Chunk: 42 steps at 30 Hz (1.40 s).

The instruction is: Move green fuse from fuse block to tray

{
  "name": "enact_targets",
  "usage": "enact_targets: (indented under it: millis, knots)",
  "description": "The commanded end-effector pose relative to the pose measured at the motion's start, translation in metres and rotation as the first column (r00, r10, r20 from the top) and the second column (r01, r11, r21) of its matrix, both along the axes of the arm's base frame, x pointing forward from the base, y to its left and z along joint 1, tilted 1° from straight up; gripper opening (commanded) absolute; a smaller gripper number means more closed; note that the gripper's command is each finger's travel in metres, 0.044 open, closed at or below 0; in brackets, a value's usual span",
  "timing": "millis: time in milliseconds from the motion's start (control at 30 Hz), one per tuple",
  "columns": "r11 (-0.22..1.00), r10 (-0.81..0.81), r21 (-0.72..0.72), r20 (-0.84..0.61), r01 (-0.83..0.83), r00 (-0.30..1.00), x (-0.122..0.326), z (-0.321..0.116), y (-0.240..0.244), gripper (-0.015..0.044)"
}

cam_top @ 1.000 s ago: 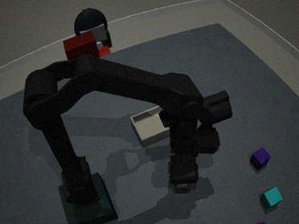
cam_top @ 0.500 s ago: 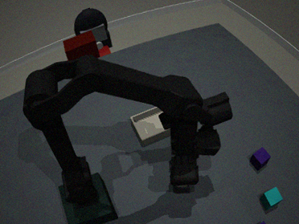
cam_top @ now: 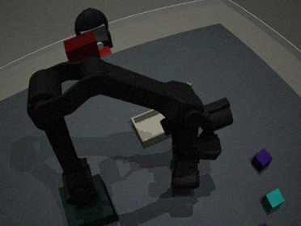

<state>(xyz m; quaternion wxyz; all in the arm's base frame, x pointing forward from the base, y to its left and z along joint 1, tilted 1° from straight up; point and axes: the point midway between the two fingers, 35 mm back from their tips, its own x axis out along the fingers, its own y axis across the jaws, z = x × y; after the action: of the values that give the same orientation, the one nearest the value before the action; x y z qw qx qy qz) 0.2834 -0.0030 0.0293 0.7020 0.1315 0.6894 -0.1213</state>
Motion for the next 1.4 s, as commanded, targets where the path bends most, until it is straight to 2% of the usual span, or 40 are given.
enact_targets:
  millis: [0, 1367]
  knots:
    - [1.000, -0.004, -0.004, -0.012, 0.004, 1.000, -0.003, -0.008, -0.001, 0.0070]
    - [1.000, -0.004, -0.004, -0.012, 0.004, 1.000, -0.004, -0.022, 0.000, 0.0070]
